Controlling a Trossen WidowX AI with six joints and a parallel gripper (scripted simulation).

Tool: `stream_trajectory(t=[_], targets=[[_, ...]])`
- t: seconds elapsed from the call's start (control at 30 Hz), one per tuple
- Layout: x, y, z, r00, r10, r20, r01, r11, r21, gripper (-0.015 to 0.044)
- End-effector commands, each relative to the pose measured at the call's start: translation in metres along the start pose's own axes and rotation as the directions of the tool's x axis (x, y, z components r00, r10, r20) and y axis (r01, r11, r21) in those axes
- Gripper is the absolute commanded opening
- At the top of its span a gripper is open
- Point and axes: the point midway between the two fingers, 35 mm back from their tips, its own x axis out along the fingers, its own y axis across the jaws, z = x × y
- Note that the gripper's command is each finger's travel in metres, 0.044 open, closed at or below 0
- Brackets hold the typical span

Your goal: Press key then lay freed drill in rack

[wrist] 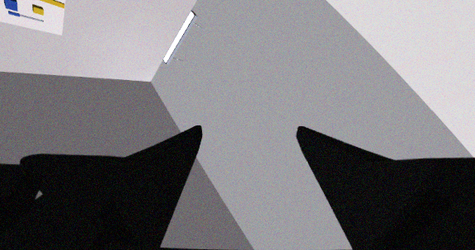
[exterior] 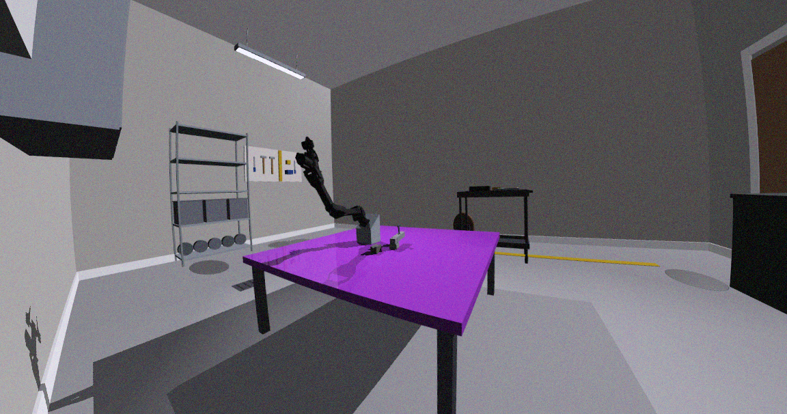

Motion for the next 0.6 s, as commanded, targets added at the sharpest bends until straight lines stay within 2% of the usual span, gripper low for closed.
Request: stream_trajectory(t=[0.0,0.3,0.47,0.57], targets=[[0.0,0.0,0.0,1.0,0.0,0.0,0.0,1.0,0.0,0.0374],[0.004,0.004,-0.003,1.0,0.009,-0.015,-0.009,1.0,0.003,0.0137],[0.04,0.042,-0.043,0.979,0.098,-0.179,-0.091,0.995,0.042,0.0006],[0.062,0.071,-0.081,0.937,0.16,-0.31,-0.14,0.986,0.087,0.0]])
